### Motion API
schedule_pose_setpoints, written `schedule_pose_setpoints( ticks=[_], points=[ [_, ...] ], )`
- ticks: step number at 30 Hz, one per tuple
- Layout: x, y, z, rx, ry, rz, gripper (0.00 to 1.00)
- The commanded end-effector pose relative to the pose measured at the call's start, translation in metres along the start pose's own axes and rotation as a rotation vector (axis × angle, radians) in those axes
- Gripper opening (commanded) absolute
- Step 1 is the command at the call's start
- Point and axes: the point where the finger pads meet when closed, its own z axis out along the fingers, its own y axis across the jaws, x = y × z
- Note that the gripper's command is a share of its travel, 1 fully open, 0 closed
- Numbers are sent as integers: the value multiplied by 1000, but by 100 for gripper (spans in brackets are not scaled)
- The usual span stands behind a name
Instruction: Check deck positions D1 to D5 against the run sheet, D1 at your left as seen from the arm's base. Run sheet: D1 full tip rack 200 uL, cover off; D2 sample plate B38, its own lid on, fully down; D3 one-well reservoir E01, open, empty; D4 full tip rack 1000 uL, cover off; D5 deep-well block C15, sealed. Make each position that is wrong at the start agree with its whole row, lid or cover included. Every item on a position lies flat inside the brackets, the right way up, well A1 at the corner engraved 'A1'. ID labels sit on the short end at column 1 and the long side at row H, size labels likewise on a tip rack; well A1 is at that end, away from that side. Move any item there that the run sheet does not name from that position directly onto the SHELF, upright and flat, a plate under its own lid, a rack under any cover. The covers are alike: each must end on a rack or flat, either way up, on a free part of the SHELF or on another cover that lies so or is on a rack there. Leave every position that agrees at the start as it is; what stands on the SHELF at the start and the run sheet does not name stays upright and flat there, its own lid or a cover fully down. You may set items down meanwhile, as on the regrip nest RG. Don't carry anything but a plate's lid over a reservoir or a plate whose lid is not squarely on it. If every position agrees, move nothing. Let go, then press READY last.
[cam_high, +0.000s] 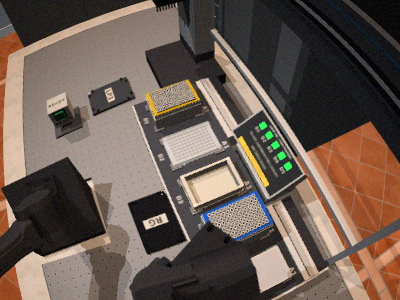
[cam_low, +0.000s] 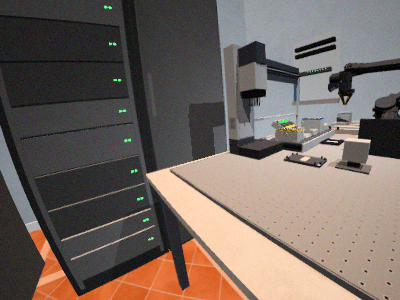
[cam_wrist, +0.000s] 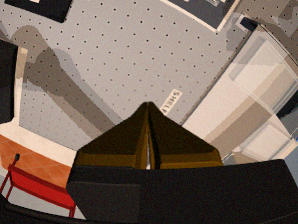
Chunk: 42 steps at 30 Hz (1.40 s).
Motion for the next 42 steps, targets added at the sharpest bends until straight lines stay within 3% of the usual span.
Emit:
schedule_pose_setpoints(
  ticks=[1,15,18,42],
  points=[
    [-11,15,-2,-3,5,-3,0],
    [-43,65,-3,1,-15,18,0],
    [-41,50,-9,2,-24,64,0],
    [-39,56,-8,6,-31,49,0]
  ],
)
